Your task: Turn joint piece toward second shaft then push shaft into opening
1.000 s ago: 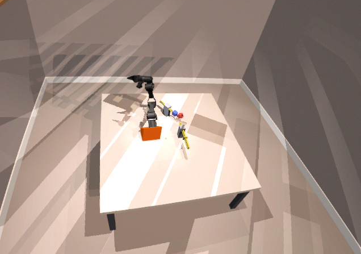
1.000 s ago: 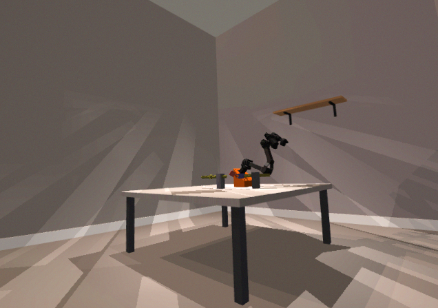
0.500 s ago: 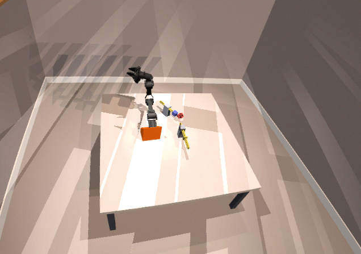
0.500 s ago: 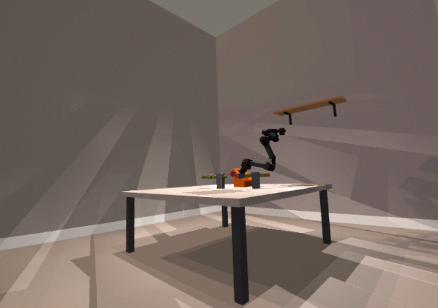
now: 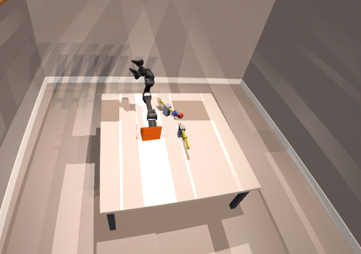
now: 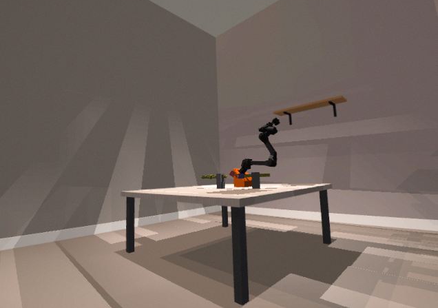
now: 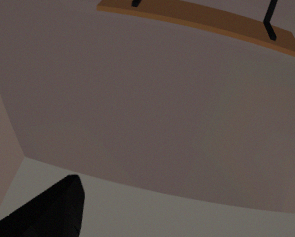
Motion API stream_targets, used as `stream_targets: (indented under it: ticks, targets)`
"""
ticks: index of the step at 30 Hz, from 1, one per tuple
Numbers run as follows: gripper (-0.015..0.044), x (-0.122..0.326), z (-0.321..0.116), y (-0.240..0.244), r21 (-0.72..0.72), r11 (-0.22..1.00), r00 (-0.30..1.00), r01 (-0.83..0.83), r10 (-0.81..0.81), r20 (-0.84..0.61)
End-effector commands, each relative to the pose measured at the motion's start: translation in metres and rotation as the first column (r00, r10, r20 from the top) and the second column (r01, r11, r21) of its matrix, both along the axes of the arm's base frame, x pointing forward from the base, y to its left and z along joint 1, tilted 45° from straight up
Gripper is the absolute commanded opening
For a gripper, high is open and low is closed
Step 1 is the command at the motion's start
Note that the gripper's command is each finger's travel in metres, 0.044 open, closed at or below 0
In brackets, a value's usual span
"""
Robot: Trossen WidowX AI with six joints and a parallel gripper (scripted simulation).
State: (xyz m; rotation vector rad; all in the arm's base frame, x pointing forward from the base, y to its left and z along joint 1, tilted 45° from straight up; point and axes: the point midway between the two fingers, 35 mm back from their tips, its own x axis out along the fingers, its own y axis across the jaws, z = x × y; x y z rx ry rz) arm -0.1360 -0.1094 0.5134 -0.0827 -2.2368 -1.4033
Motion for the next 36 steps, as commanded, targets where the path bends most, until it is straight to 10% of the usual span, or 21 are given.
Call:
stream_targets:
  ticks: [1, 36]
  targets:
    - [0.0440, 0.009, 0.004, -0.031, 0.140, 0.989, 0.997, -0.047, 0.055, -0.056]
    - [0.0440, 0.157, -0.054, -0.229, 0.900, 0.426, 0.681, -0.089, 0.686, -0.257]
